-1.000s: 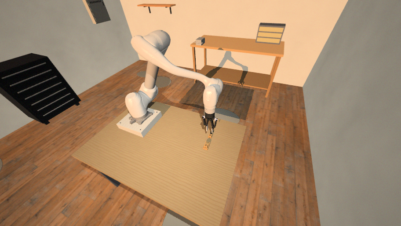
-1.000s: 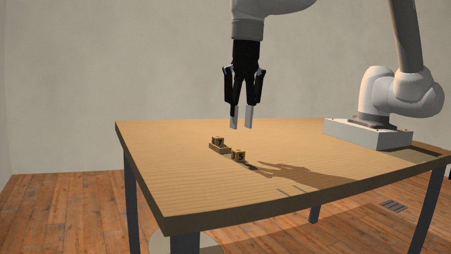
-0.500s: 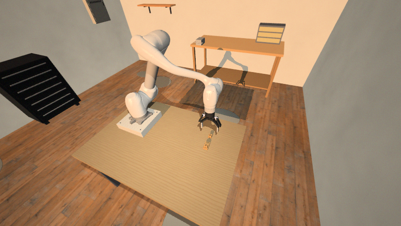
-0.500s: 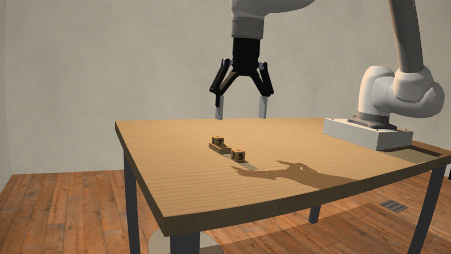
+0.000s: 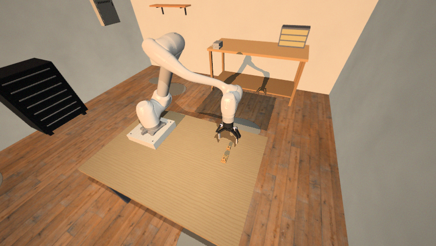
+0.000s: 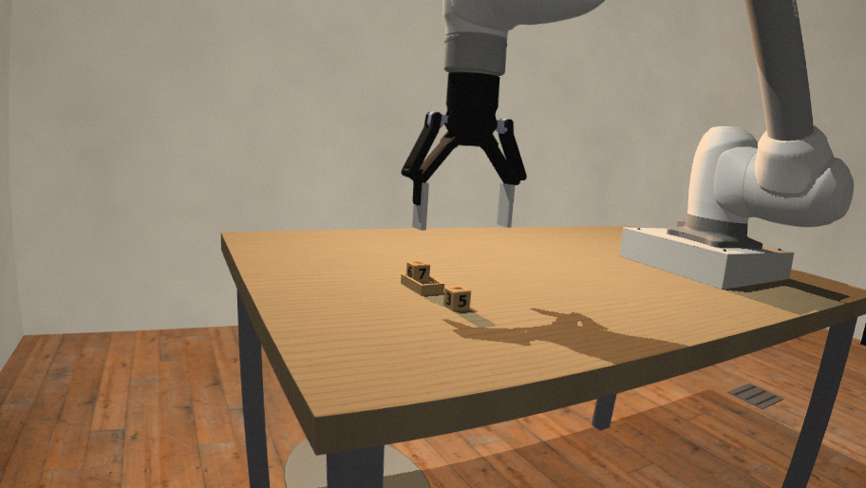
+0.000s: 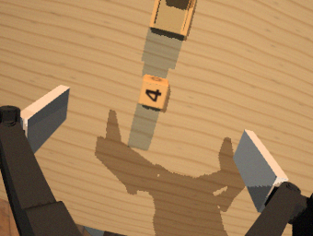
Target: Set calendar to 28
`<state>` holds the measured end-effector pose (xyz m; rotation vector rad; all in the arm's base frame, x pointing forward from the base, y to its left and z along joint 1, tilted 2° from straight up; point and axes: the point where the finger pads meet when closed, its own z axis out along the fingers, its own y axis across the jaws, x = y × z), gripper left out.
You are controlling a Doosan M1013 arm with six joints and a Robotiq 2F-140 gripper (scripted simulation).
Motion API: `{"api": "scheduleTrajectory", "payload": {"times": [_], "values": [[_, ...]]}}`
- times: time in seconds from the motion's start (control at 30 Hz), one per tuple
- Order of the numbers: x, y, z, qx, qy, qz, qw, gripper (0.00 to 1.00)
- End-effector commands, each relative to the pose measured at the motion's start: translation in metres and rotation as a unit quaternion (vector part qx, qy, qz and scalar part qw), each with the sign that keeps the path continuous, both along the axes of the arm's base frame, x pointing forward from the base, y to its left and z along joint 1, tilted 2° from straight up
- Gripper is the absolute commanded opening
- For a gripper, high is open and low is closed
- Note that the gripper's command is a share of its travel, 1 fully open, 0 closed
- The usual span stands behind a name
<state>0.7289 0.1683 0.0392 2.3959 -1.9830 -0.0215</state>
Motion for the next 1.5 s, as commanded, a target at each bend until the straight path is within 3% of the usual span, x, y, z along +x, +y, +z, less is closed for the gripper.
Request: {"api": "scheduleTrajectory", "payload": {"times": [0.0, 1.0, 1.23, 1.27, 1.47], "values": [[0.003, 0.000, 0.005, 0.000, -0.002, -0.002, 1.000, 1.00], [0.003, 0.000, 0.004, 0.000, -0.002, -0.001, 1.000, 1.00], [0.003, 0.005, -0.008, 0.000, -0.002, 0.001, 1.000, 1.00], [0.003, 0.005, -0.008, 0.000, -0.002, 0.001, 1.000, 0.35], [0.003, 0.005, -0.008, 0.000, -0.002, 0.001, 1.000, 0.35]]}}
